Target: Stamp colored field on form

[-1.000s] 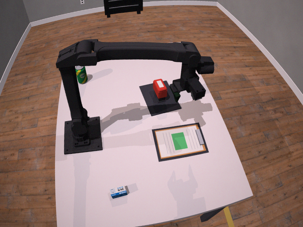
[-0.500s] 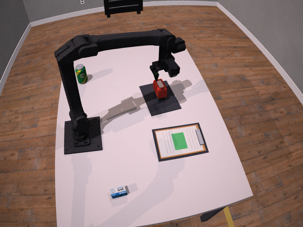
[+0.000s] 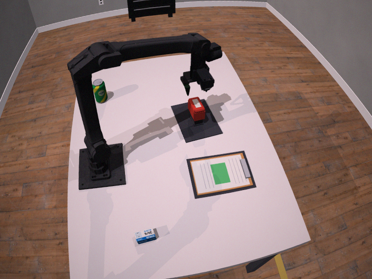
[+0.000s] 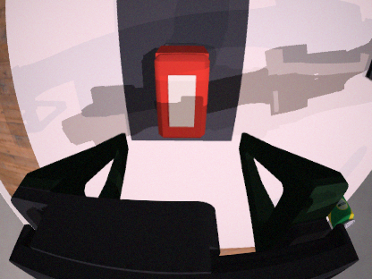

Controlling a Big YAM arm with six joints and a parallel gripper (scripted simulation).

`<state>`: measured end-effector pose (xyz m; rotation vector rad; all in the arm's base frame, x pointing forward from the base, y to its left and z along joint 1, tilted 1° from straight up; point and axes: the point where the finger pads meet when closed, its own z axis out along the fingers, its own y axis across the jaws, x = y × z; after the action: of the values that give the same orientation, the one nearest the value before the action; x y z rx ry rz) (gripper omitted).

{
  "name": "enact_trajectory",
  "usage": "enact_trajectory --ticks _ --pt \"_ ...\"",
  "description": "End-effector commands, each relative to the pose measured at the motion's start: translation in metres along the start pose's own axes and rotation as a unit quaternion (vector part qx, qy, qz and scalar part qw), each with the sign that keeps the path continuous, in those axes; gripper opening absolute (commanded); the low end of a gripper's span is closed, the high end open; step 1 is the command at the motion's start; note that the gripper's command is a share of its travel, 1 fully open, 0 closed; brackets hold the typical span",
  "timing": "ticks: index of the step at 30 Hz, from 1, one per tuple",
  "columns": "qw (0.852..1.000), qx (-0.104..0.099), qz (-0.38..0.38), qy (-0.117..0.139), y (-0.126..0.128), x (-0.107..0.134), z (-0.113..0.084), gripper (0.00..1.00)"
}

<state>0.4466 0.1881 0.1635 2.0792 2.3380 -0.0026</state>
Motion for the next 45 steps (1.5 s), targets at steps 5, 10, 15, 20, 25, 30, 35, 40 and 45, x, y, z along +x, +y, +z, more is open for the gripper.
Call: enact_trajectory --ticks 5,10,15,20,25,30,35,40,45 --pt "1.0 -0.028 0.009 0.007 0.02 0.006 -0.018 0.83" --pt "1.0 -0.001 0.007 -0.001 0.005 0.002 0.009 0.83" --pt "1.0 -0.001 0.007 -0.001 0.005 0.001 0.02 0.83" --pt "1.0 -0.001 0.007 -0.001 0.005 0.0 0.036 0.83" --pt "1.0 -0.001 0.007 -0.001 0.005 -0.001 0.055 0.83" --pt "1.0 -0.001 0.007 -0.001 0.005 -0.002 0.08 0.83" --pt "1.0 -0.001 0.007 -0.001 0.005 -0.003 0.097 0.83" --pt "1.0 -0.028 0.008 0.007 0.016 0.0 0.08 0.83" --pt "1.0 -0.001 0.007 -0.001 0.005 -0.003 0.107 0.83"
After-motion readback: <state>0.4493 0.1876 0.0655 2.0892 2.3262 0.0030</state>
